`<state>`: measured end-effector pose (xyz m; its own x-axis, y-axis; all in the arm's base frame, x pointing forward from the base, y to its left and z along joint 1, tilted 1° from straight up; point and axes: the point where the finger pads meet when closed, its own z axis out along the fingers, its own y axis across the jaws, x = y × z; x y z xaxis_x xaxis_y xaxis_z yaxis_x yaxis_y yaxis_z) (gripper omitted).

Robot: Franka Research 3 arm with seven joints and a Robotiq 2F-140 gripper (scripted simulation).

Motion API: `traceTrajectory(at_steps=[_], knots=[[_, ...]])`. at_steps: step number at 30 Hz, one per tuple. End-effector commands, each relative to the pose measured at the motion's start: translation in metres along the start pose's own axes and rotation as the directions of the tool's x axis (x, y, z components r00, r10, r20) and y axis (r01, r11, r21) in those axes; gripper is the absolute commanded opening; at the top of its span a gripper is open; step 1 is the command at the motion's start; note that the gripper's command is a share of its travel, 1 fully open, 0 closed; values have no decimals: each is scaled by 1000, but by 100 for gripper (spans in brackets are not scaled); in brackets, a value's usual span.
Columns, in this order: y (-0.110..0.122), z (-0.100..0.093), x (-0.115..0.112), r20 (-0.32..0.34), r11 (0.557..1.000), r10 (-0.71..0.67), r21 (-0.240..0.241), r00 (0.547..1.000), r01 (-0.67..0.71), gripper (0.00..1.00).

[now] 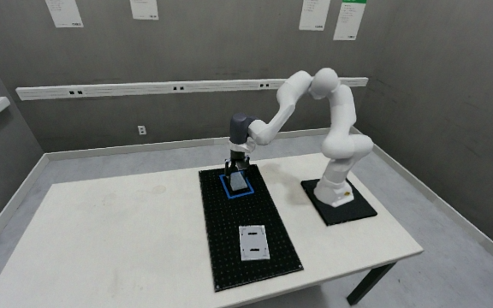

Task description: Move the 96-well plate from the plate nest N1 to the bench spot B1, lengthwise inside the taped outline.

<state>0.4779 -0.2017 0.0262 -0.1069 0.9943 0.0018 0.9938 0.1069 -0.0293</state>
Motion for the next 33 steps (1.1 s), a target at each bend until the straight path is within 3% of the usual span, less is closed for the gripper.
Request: traceTrajectory(at_steps=[1,33], knots=[[5,2,-1,2,1000,10,-12,1000,-10,60],[5,8,-1,2,1000,10,-12,1000,-10,60]])
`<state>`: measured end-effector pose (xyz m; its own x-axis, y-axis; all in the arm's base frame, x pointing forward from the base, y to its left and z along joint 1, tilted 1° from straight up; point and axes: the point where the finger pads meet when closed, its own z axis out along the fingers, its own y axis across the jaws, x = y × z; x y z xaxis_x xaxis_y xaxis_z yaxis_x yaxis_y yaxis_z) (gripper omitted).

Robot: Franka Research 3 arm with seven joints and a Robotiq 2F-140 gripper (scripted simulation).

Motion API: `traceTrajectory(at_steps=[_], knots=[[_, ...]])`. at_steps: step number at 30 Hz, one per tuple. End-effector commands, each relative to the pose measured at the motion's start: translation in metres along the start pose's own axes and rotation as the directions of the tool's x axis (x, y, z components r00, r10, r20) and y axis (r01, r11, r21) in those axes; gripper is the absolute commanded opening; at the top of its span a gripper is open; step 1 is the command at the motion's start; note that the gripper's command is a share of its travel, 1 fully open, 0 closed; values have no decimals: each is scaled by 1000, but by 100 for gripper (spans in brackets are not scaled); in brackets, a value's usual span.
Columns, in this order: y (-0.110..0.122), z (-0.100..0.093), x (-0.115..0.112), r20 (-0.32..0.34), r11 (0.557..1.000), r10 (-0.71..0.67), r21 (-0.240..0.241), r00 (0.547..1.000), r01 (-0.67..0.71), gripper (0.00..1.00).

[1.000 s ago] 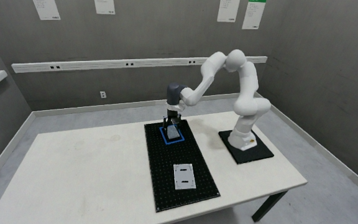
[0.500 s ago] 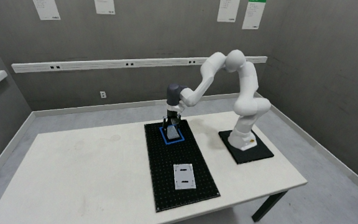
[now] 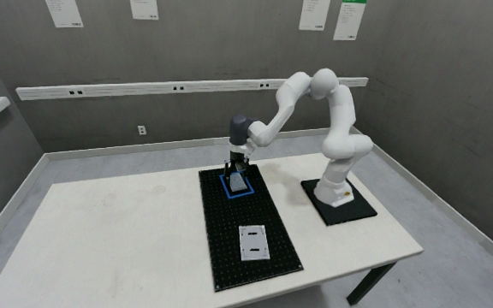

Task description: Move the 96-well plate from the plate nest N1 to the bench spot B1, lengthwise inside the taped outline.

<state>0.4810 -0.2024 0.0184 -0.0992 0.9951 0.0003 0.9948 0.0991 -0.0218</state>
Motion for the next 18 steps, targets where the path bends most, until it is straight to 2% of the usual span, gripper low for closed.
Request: traceTrajectory(at_steps=[1,18], knots=[[2,0,0,1,1000,2,-5,1000,-2,60],[1,3,1,1,1000,2,-5,1000,-2,60]])
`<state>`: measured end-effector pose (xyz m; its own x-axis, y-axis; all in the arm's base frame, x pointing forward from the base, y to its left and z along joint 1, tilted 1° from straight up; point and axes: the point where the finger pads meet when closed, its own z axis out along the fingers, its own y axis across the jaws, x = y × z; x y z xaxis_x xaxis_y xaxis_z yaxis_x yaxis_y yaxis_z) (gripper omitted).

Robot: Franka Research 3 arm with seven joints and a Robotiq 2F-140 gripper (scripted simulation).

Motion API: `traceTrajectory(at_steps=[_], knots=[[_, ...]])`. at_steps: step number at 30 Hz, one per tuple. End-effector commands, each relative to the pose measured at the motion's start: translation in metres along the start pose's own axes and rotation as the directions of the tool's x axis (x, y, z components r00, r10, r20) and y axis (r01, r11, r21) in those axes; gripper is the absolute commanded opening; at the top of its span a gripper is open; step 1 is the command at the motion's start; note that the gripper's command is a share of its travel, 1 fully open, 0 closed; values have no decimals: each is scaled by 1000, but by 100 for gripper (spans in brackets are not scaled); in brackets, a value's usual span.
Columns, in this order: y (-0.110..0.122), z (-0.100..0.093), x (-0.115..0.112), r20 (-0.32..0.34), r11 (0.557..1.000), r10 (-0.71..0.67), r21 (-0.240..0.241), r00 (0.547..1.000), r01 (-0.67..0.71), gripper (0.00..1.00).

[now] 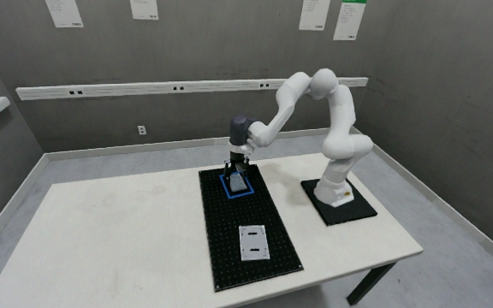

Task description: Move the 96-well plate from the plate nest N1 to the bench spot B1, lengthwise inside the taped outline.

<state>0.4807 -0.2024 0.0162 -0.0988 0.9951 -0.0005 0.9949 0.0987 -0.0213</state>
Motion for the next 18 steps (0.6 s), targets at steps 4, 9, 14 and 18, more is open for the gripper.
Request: traceTrajectory(at_steps=[4,9,14,18], knots=[[1,1,1,0,1000,2,-4,1000,-2,60],[1,2,1,0,1000,2,-4,1000,-2,60],[1,3,1,0,1000,2,-4,1000,-2,60],[1,3,1,0,1000,2,-4,1000,-2,60]])
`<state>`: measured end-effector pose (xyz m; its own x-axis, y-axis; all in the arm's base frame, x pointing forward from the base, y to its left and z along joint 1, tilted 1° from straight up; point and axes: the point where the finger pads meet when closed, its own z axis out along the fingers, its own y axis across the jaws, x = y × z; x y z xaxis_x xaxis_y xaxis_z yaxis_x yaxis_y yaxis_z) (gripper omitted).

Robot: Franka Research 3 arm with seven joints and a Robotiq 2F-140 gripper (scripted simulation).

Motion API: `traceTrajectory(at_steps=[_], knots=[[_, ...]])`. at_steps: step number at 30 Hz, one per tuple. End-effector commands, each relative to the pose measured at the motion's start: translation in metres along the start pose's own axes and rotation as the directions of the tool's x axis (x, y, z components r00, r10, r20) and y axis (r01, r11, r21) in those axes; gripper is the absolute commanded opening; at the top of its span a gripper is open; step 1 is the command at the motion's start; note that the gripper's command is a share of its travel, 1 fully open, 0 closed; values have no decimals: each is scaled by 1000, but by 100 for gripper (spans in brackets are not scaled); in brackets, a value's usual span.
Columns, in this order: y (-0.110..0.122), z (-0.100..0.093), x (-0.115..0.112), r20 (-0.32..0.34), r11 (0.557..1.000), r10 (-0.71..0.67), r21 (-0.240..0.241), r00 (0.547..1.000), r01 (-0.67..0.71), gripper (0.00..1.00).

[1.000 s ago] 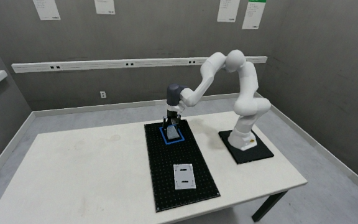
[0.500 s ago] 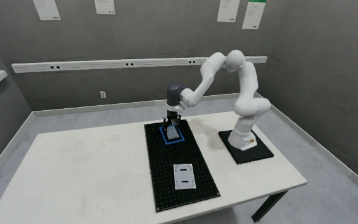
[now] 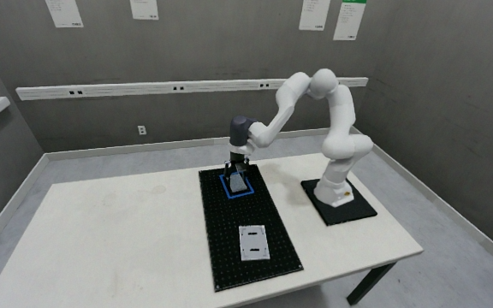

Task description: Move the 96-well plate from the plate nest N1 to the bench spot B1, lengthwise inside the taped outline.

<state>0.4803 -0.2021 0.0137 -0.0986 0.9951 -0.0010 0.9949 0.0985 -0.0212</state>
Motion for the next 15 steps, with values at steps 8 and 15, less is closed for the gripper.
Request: traceTrajectory(at_steps=[8,15], knots=[[1,2,1,0,1000,2,-4,1000,-2,60],[1,3,1,0,1000,2,-4,1000,-2,60]])
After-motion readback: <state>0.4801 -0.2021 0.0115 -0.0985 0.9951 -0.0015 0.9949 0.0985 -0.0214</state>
